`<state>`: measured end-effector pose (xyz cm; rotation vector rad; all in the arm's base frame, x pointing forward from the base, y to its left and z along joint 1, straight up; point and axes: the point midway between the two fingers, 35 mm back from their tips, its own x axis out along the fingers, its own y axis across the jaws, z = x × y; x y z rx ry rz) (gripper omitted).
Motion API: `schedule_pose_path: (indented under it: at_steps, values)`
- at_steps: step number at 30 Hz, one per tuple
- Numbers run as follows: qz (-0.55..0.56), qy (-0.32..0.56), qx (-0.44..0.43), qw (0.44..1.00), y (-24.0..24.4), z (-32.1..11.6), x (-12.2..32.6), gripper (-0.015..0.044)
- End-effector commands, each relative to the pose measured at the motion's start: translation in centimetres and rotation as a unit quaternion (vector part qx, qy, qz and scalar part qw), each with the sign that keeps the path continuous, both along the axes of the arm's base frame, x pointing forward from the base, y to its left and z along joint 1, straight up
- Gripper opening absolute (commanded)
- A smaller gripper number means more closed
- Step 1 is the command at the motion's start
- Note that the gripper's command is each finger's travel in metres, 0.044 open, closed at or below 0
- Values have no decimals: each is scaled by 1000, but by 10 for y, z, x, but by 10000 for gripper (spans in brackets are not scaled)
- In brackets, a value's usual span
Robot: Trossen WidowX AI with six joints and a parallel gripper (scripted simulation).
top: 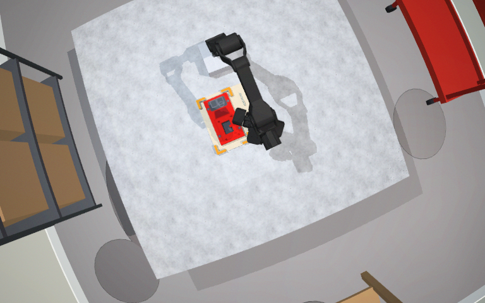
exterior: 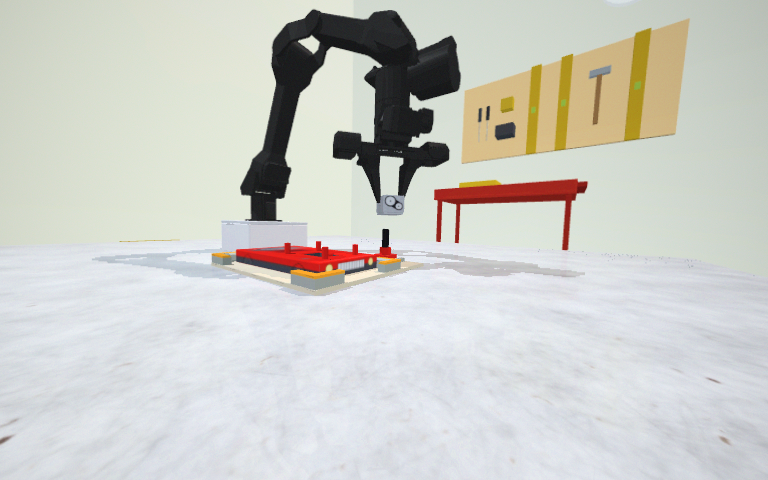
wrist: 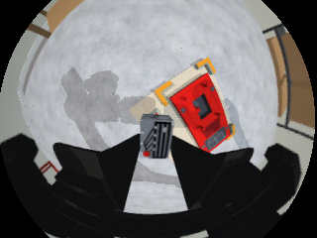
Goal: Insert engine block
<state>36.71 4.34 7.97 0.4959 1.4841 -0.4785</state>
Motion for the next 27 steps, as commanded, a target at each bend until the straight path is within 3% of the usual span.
schedule_pose_path:
  at_steps: [1, 14, 27]
  values:
    - [-68, 0, 4, 998, -6, -3, -1, 0]
    - [-289, 1, 11, 957, -27, -11, -4, 0]
    - [-496, 1, 16, 868, -49, -19, -9, 0]
